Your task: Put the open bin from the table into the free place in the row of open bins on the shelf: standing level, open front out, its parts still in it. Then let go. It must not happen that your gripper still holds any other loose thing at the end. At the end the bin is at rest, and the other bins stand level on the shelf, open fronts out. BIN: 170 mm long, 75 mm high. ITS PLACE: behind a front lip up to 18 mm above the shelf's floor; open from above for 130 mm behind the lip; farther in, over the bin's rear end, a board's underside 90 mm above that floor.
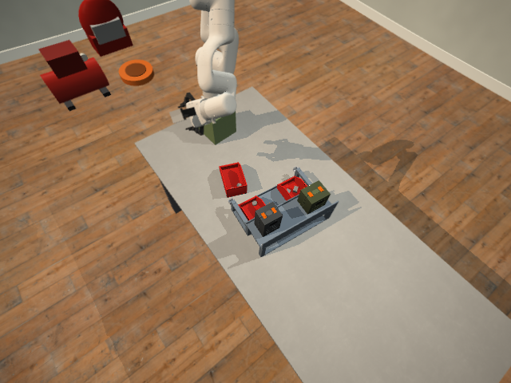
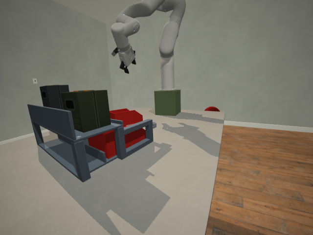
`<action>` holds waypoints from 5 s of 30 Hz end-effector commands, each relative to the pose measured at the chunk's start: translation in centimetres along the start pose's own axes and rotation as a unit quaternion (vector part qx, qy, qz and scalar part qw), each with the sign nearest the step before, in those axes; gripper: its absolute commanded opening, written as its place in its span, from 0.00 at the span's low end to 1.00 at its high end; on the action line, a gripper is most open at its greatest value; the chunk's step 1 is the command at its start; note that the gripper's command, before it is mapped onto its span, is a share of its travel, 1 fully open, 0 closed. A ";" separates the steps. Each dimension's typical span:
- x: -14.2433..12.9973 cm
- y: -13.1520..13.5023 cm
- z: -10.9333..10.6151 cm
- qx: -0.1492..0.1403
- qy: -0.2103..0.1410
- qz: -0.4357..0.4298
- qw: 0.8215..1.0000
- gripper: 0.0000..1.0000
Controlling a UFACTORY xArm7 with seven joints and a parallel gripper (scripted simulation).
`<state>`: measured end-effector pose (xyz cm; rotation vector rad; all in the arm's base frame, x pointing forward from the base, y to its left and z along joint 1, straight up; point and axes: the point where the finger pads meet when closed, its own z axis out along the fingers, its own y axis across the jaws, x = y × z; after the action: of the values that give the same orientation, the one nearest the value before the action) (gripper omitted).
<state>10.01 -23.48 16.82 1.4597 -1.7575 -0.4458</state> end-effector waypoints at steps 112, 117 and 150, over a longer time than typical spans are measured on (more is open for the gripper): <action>-10.6 -13.3 -10.0 0.158 -0.297 0.358 0.871 1.00; -10.6 -13.3 -10.0 0.158 -0.297 0.358 0.871 1.00; -16.1 -20.2 -15.0 0.222 -0.420 0.506 0.719 1.00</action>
<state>34.37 -10.72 6.91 0.2672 -3.2047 -0.0737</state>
